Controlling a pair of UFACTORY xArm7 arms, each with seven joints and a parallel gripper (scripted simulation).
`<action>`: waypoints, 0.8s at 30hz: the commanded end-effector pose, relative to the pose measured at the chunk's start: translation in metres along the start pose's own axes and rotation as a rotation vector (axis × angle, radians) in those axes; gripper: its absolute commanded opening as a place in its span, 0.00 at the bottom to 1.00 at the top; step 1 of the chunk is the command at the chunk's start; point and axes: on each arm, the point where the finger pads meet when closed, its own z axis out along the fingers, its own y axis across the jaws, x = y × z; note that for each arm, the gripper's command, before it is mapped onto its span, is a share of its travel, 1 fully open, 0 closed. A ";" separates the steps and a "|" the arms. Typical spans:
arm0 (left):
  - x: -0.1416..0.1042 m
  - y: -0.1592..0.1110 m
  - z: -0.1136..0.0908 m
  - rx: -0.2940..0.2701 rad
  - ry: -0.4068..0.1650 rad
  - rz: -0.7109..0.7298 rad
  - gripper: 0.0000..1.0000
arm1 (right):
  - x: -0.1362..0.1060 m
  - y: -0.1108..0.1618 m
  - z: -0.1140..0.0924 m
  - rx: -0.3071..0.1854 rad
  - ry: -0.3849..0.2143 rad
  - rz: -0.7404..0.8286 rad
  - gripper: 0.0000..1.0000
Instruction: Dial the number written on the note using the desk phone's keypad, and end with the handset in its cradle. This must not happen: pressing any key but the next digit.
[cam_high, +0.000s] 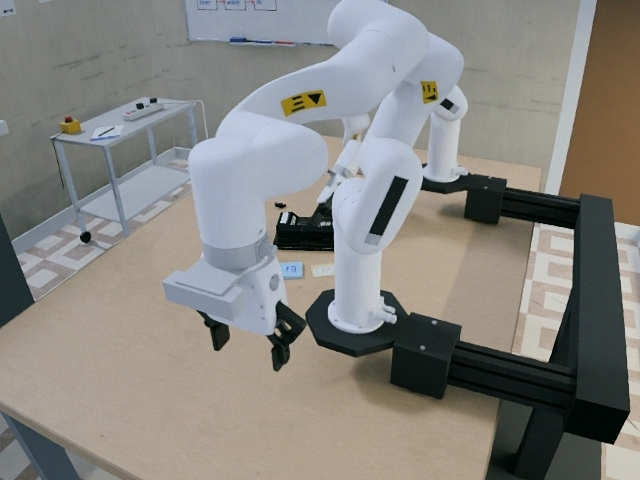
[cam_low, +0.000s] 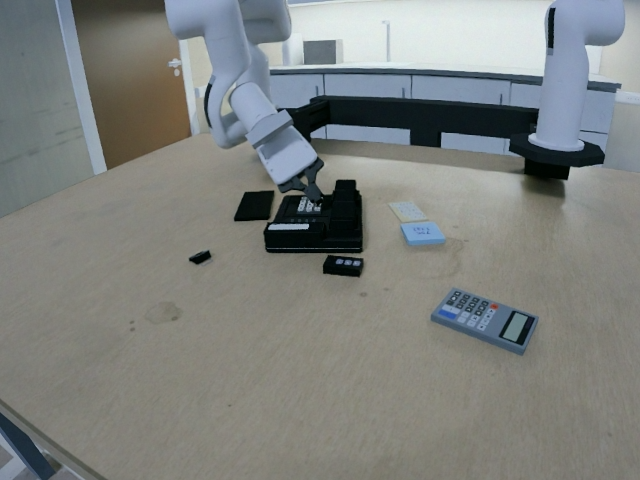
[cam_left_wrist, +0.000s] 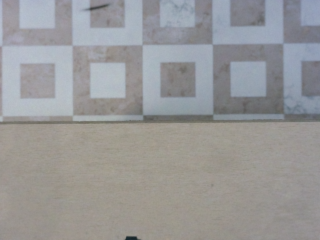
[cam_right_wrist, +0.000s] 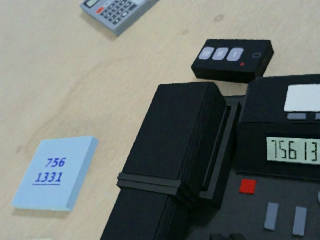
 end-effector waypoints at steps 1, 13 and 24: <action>0.000 0.000 -0.001 0.000 0.002 0.000 1.00 | -0.001 0.001 0.002 0.001 0.002 -0.001 0.00; 0.000 0.000 -0.001 0.000 0.002 0.000 1.00 | -0.001 0.002 0.003 0.001 0.002 -0.001 0.00; 0.000 0.000 -0.001 0.000 0.002 0.000 1.00 | -0.002 0.002 0.003 0.001 0.002 -0.001 0.00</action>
